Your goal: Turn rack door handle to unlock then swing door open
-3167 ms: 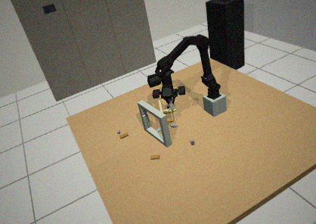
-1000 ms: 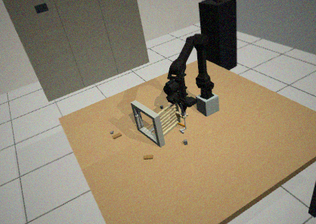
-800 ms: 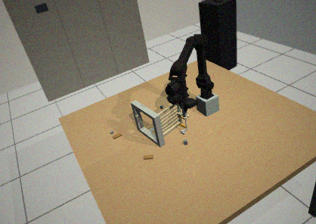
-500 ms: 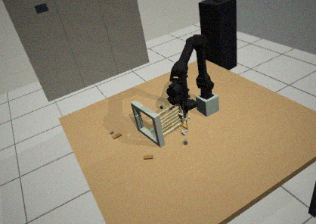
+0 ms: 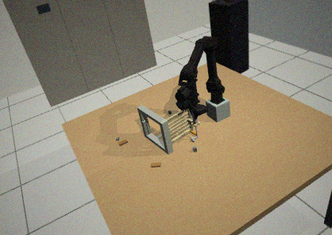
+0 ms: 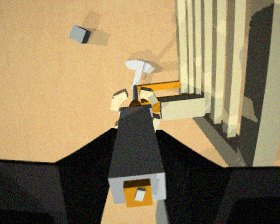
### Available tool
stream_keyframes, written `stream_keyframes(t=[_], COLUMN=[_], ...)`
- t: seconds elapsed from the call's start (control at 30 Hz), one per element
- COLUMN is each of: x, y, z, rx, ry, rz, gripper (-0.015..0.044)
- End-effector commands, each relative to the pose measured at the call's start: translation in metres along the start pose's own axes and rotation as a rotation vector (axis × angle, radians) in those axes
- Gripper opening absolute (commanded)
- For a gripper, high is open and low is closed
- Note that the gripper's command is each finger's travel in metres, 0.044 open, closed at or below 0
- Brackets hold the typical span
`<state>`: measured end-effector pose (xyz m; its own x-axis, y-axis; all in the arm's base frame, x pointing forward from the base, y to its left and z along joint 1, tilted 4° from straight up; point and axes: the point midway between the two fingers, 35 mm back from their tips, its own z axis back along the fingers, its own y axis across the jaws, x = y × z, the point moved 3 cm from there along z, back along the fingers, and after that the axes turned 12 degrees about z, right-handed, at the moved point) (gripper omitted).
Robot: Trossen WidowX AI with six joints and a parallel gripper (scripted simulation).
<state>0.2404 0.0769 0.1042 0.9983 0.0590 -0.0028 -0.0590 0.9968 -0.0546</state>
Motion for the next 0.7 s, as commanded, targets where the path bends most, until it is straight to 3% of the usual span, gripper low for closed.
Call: stream_keyframes(t=[0.0,0.13,0.67], x=[0.0,0.0,0.002], y=[0.0,0.0,0.001], z=[0.0,0.0,0.02], rx=[0.001,0.001,0.001], ry=[0.001,0.001,-0.001], rz=[-0.012,-0.012,-0.01], gripper=[0.0194,0.0282,0.0282])
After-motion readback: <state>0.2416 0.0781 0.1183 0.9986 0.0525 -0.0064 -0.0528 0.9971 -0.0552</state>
